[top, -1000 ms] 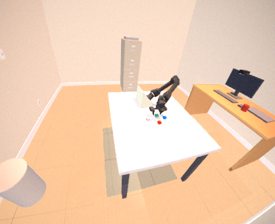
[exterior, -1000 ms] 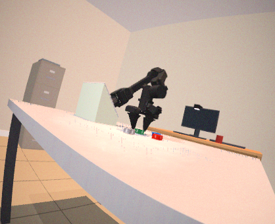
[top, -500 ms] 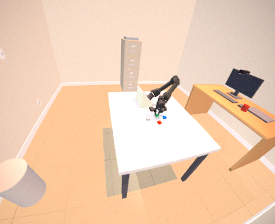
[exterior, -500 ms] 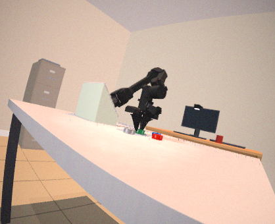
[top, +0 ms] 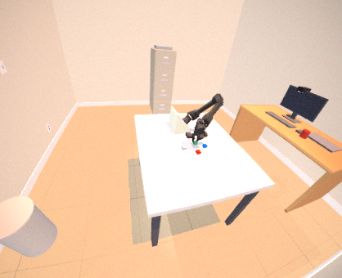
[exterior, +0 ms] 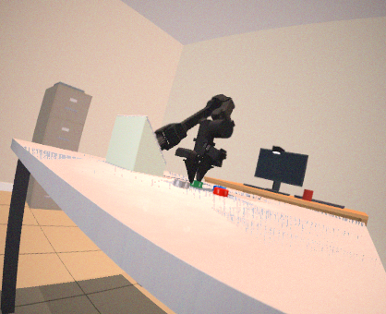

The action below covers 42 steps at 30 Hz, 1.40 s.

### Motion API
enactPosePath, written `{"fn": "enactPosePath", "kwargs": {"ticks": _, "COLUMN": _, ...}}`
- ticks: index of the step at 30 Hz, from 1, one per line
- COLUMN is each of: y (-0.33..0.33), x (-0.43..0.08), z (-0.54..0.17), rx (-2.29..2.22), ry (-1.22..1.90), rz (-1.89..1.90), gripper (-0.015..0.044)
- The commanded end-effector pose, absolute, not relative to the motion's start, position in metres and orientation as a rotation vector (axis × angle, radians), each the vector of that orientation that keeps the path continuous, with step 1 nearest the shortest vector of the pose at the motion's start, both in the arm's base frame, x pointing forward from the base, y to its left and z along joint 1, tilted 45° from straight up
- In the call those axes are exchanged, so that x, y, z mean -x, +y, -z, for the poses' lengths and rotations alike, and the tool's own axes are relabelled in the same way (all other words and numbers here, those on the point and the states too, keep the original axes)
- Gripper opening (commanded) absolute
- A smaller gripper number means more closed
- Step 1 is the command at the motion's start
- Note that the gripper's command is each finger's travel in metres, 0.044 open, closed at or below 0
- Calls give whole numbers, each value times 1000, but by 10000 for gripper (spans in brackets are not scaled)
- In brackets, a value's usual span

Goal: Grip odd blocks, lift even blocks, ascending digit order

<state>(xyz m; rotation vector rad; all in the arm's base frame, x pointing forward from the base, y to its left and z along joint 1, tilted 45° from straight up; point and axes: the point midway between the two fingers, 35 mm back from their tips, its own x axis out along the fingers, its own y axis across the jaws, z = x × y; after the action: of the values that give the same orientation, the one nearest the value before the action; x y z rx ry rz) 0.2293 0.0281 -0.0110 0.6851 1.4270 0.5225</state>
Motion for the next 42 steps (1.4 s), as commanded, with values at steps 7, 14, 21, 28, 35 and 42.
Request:
{"fn": "enactPosePath", "kwargs": {"ticks": 7, "y": 19, "x": -230, "z": 2, "rx": -687, "ry": 1423, "rz": -520, "gripper": 120}}
{"fn": "enactPosePath", "kwargs": {"ticks": 14, "y": 19, "x": -230, "z": 1, "rx": -688, "ry": 1423, "rz": -520, "gripper": 120}}
{"fn": "enactPosePath", "kwargs": {"ticks": 21, "y": 19, "x": -230, "z": 1, "rx": -688, "ry": 1423, "rz": -520, "gripper": 120}}
{"fn": "enactPosePath", "kwargs": {"ticks": 28, "y": 23, "x": -230, "z": 6, "rx": -688, "ry": 1423, "rz": -520, "gripper": 120}}
{"fn": "enactPosePath", "kwargs": {"ticks": 35, "y": 29, "x": -231, "z": 12, "rx": -688, "ry": 1423, "rz": -520, "gripper": 120}}
{"fn": "enactPosePath", "kwargs": {"ticks": 42, "y": 29, "x": -231, "z": 12, "rx": -688, "ry": 1423, "rz": -520, "gripper": 120}}
